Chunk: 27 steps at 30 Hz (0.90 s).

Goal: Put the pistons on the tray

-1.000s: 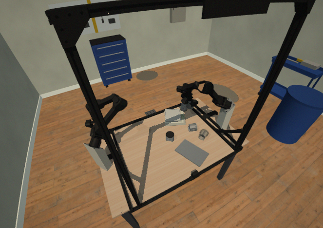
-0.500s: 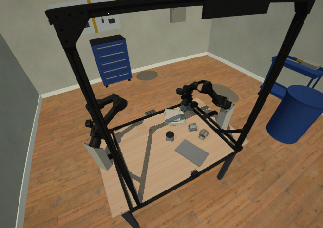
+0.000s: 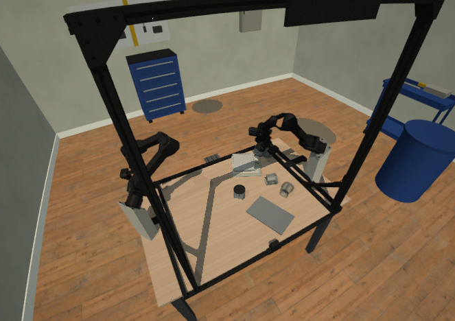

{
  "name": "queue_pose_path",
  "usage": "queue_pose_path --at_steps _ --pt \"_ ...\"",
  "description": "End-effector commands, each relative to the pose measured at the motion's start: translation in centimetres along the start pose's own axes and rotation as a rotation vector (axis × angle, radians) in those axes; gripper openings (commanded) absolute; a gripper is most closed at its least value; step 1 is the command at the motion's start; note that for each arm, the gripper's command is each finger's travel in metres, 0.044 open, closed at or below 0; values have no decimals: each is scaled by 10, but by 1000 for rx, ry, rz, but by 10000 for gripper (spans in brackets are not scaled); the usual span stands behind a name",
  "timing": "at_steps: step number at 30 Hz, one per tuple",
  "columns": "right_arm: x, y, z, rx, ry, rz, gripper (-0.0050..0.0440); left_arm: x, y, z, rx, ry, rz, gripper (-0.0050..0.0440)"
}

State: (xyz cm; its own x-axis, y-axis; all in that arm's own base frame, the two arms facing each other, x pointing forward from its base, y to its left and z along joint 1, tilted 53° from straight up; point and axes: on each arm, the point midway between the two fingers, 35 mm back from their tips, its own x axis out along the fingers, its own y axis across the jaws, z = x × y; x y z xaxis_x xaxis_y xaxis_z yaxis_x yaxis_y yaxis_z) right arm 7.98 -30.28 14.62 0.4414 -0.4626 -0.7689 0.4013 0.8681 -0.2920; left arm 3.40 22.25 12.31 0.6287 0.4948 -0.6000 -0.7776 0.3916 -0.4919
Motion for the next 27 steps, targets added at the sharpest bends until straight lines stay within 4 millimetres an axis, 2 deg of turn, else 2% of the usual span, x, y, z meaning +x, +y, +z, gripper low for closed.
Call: queue_pose_path --at_steps 1,27 --pt "8 0 -2 10 13 1 158 0 0 0 0 -1 -2 440" --pt "47 0 3 10 13 1 158 0 0 0 0 -1 -2 440"
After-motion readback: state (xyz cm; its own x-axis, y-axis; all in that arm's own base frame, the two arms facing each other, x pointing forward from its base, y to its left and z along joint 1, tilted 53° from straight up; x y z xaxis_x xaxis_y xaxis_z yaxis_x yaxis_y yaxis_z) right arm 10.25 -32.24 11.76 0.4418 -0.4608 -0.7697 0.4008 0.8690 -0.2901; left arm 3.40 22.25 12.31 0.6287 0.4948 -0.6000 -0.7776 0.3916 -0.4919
